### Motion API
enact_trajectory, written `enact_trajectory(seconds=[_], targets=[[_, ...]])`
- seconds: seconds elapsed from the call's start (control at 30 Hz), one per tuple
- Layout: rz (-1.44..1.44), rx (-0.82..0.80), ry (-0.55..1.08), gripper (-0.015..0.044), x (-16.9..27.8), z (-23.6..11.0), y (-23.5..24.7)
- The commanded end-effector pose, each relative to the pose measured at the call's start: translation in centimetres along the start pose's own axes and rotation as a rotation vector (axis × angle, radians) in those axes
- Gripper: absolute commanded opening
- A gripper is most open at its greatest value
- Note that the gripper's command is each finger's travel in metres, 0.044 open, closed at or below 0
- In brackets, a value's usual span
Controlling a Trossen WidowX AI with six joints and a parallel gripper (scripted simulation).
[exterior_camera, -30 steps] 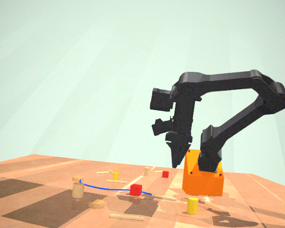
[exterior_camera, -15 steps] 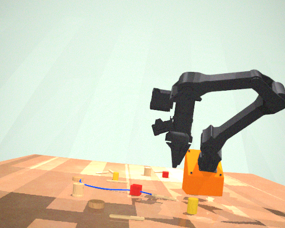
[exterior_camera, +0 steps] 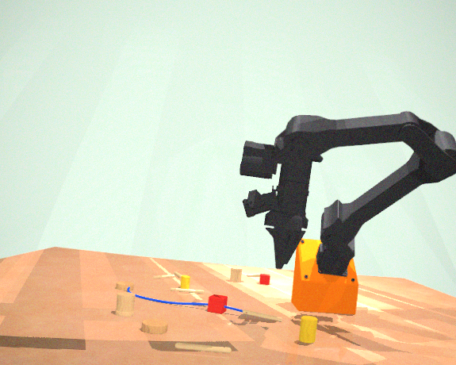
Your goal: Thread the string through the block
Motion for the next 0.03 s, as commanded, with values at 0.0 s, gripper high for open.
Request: enact_trajectory(seconds=[0.0], targets=[[0.000,0.000,0.000,0.0440,0.01,-0.02,0.01]])
Point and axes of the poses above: the point midway between the two fingers, 35 mm back from their tips, its own z axis out along the fingers, its own y axis across the jaws, x = y × z, the point moved 10 cm from there along -z, back along the fingers, and after that the axes turned 7 degrees about -z, right-handed, at the moved point
